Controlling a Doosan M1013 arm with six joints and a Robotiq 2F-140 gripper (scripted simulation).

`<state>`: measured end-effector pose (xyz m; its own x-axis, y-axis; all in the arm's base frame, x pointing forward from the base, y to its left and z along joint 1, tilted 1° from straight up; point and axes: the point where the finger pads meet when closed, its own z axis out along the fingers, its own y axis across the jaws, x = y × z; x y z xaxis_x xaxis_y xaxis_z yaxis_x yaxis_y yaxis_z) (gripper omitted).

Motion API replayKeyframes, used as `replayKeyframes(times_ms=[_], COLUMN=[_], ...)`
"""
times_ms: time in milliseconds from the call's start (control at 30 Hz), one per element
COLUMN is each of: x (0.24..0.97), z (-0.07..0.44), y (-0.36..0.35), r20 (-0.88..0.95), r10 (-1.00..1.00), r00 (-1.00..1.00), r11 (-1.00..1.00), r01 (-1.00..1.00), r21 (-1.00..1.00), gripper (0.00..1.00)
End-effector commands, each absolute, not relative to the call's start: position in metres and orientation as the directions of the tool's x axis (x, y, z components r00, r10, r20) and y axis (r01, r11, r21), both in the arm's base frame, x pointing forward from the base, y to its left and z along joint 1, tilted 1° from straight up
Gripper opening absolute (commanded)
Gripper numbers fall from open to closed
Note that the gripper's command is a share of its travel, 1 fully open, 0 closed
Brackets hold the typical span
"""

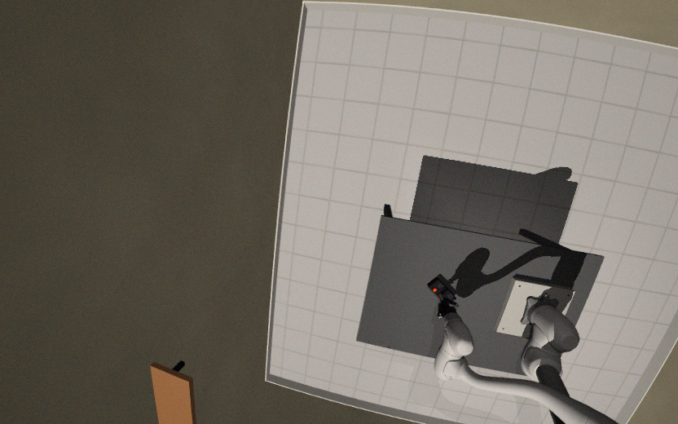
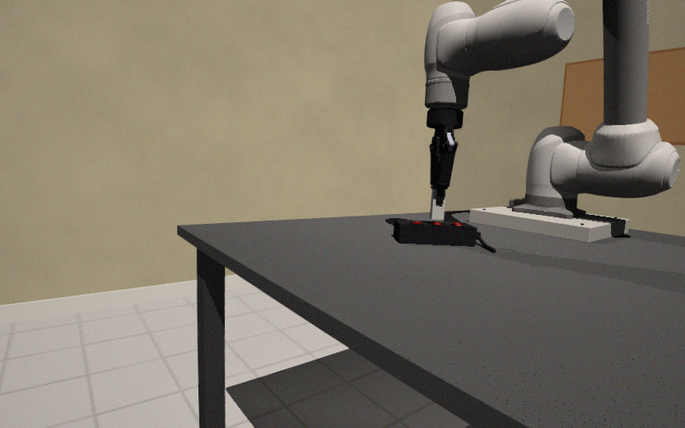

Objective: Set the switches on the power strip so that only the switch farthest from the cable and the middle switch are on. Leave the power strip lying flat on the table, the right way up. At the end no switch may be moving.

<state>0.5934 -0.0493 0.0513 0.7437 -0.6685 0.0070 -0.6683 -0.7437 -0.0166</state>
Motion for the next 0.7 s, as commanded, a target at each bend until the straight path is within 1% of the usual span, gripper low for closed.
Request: replayKeyframes(times_ms=[0, 667], x=[0.5934, 0.5935], z=[0.0514, 0.0485], y=[-0.0492, -0.0492], r20=[0.007, 0.007], r10=[-0.668, -0.668], r00=[0.744, 0.744], r11=[-0.744, -0.744], r01=[-0.668, -0.668], r21=[-0.017, -0.017], gripper=[0.00, 0.00])
